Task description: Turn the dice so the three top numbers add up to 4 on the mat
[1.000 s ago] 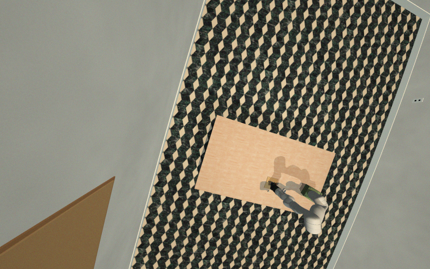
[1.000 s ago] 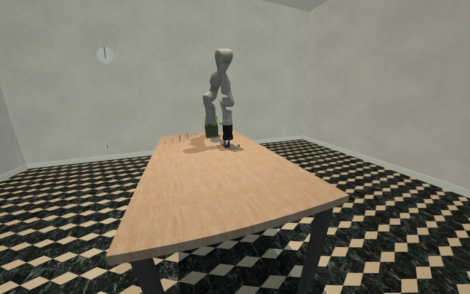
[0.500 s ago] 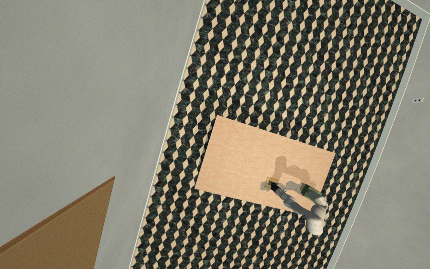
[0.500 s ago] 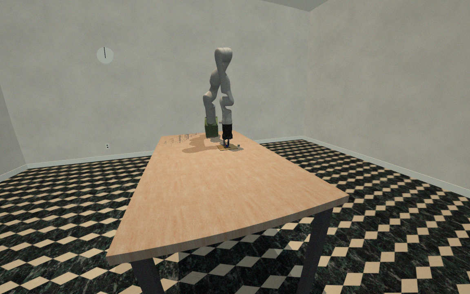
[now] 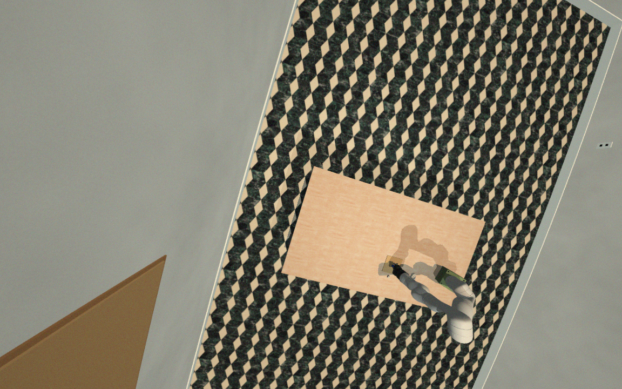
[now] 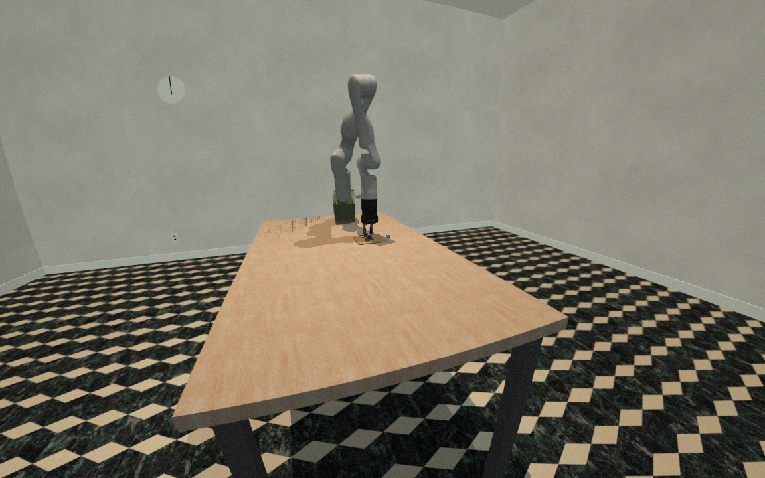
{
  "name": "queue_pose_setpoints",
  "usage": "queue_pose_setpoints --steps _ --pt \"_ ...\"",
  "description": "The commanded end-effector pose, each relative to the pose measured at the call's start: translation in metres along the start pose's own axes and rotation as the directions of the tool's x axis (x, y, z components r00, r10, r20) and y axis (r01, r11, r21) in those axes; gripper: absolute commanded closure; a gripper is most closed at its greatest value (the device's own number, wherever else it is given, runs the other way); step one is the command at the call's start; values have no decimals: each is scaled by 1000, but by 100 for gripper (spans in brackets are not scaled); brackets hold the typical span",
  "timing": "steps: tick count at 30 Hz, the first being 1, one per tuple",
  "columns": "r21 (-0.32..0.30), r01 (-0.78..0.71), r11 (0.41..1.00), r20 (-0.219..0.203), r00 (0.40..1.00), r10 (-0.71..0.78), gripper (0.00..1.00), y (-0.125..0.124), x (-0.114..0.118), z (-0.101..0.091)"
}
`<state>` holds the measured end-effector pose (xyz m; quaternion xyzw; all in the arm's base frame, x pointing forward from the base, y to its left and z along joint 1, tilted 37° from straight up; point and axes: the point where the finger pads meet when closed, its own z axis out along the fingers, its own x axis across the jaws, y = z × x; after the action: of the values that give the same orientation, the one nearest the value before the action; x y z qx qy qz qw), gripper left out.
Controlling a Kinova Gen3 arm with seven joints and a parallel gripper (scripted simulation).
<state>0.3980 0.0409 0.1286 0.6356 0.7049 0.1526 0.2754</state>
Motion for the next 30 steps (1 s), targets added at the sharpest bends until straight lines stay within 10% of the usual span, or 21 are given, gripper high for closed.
queue_pose_setpoints --steps 1,30 --pt "-5 11 1000 -10 1000 -11 36 2 7 -6" --pt "-6 10 1000 -10 1000 -11 36 2 7 -28"
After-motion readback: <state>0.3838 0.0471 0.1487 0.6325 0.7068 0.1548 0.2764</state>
